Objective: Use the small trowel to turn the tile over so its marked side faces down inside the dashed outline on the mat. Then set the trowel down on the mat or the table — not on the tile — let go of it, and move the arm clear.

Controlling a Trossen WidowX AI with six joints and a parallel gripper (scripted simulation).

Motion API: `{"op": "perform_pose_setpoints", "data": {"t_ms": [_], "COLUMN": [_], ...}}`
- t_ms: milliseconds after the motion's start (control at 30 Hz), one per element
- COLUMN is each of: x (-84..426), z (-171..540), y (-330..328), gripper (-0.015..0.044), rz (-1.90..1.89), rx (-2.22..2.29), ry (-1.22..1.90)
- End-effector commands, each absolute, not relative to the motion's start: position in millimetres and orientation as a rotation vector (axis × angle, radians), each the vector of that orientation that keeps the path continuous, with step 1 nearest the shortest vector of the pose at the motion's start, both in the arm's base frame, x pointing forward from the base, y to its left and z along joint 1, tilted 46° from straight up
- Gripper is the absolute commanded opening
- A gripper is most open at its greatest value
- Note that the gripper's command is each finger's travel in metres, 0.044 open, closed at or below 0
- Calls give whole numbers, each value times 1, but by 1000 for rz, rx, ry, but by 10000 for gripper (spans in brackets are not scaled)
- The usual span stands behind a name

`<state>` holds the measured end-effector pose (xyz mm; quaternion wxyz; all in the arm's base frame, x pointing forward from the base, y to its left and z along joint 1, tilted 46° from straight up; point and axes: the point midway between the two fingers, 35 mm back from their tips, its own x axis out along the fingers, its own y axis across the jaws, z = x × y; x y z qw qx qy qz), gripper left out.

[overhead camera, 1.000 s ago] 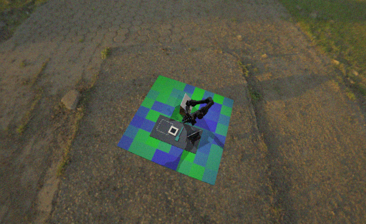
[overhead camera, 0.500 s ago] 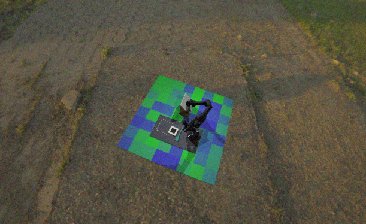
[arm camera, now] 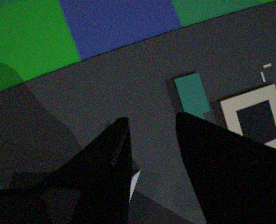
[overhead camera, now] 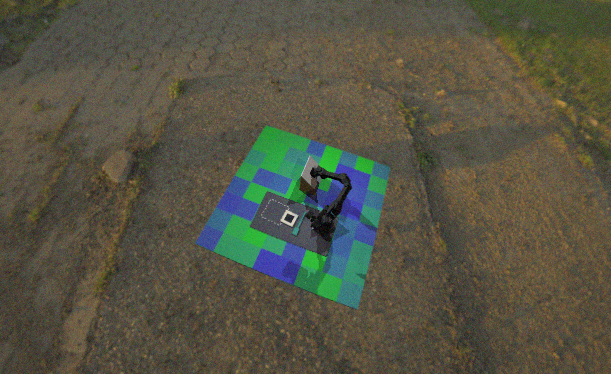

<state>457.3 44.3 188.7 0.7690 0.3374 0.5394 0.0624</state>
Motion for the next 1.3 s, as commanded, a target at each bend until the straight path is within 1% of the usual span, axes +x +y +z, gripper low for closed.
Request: {"op": "perform_pose_setpoints", "data": {"t_ms": [0, 567, 1267], "x": [457, 434, 421], "z": [179, 146, 126], "y": [71, 185, 184], "gripper": [100, 100, 100], "rz": [150, 100, 100], "rx": [822, 1171, 1170], "ry": [1254, 1676, 1684]}}
